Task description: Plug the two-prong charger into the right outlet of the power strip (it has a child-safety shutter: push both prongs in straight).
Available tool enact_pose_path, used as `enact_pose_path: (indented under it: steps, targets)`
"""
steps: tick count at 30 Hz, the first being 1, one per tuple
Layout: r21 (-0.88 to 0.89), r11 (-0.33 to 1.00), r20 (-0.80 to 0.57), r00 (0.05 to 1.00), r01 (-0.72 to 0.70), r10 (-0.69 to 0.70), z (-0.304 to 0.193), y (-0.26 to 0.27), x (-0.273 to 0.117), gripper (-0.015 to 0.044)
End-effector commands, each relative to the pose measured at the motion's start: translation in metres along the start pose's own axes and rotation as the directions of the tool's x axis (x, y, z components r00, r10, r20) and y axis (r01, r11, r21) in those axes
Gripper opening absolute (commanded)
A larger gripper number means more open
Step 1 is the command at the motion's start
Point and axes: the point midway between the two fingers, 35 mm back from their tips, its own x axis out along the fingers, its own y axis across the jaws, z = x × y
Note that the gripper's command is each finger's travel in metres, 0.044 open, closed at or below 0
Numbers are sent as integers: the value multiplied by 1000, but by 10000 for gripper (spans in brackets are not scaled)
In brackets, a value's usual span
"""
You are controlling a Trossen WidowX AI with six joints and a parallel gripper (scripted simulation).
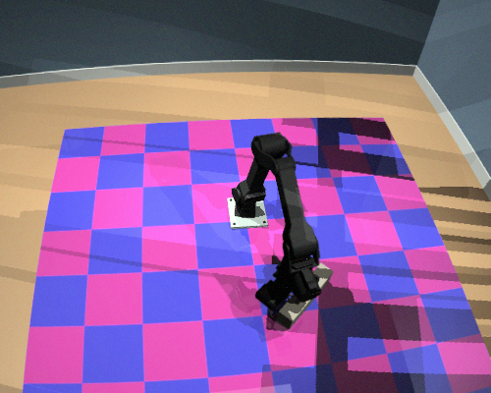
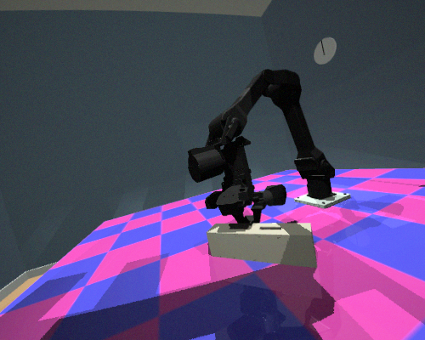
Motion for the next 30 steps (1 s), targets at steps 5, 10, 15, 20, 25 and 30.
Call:
enact_pose_path:
  steps: [5,10,15,20,25,30]
  targets:
    - [2,1000,4,1000,-2,2,3,0,-2,0]
    - [2,1000,4,1000,-2,2,5,0,-2,0]
    - [2,1000,4,1000,-2,2,6,0,-2,0]
    - [2,1000,5,1000,-2,2,7,0,-2,0]
    - [2,1000,5,1000,-2,2,8,0,-2,0]
    - [2,1000,5,1000,-2,2,10,0,-2,0]
